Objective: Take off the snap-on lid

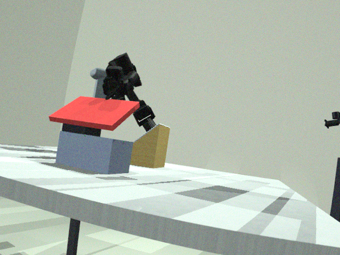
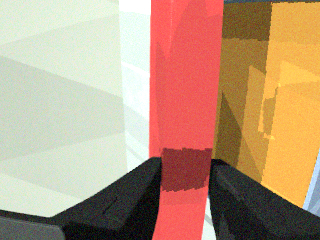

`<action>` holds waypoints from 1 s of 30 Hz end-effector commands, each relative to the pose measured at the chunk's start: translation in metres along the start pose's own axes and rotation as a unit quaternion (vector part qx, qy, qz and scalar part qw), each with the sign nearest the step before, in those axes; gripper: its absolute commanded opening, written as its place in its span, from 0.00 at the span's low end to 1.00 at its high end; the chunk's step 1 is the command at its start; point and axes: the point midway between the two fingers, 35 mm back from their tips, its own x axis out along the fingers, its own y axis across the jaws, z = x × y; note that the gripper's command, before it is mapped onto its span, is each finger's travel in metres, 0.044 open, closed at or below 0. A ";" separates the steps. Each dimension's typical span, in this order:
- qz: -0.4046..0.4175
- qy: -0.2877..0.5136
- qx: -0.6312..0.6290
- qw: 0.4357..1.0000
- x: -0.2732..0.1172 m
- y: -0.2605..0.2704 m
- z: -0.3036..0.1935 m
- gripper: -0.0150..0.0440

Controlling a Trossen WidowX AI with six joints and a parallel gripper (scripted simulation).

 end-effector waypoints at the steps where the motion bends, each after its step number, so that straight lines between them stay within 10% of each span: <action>1: 0.009 0.002 0.004 1.000 -0.003 0.004 0.009 0.25; 30: 0.009 0.001 0.003 1.000 -0.007 0.001 0.067 0.25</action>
